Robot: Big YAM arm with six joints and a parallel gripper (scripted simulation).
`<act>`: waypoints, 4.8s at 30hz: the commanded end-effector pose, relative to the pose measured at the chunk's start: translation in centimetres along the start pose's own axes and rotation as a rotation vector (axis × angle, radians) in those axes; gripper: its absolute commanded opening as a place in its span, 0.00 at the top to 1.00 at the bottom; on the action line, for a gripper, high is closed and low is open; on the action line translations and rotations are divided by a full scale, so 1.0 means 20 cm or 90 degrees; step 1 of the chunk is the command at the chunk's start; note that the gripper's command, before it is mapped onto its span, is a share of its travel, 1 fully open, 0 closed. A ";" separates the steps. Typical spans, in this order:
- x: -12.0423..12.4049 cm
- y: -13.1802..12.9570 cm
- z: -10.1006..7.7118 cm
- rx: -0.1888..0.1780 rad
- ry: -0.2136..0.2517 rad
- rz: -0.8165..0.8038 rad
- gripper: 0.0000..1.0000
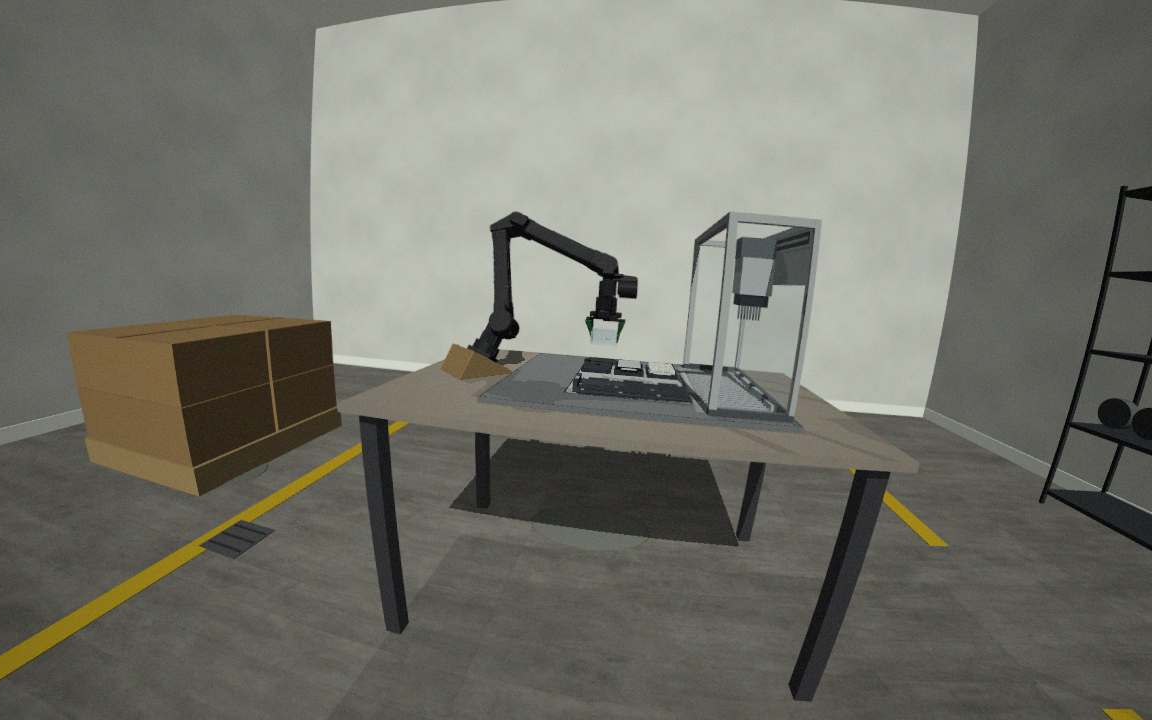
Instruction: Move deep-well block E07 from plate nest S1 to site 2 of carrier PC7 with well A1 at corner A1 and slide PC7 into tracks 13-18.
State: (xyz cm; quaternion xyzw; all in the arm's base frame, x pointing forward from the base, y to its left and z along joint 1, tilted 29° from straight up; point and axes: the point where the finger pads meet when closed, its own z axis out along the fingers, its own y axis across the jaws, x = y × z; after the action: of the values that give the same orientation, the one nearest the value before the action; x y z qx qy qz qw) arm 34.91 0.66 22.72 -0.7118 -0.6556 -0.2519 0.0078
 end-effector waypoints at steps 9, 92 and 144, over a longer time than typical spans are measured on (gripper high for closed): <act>-0.17 0.17 -0.09 -0.027 -0.008 -0.028 1.00; -1.17 0.61 -0.07 -0.020 -0.016 -0.028 1.00; -1.17 0.62 0.31 -0.020 -0.013 -0.027 1.00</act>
State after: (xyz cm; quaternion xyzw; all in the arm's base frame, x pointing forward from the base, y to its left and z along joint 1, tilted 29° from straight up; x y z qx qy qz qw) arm 47.51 -19.98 10.87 -0.7019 -0.6668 -0.2505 0.0049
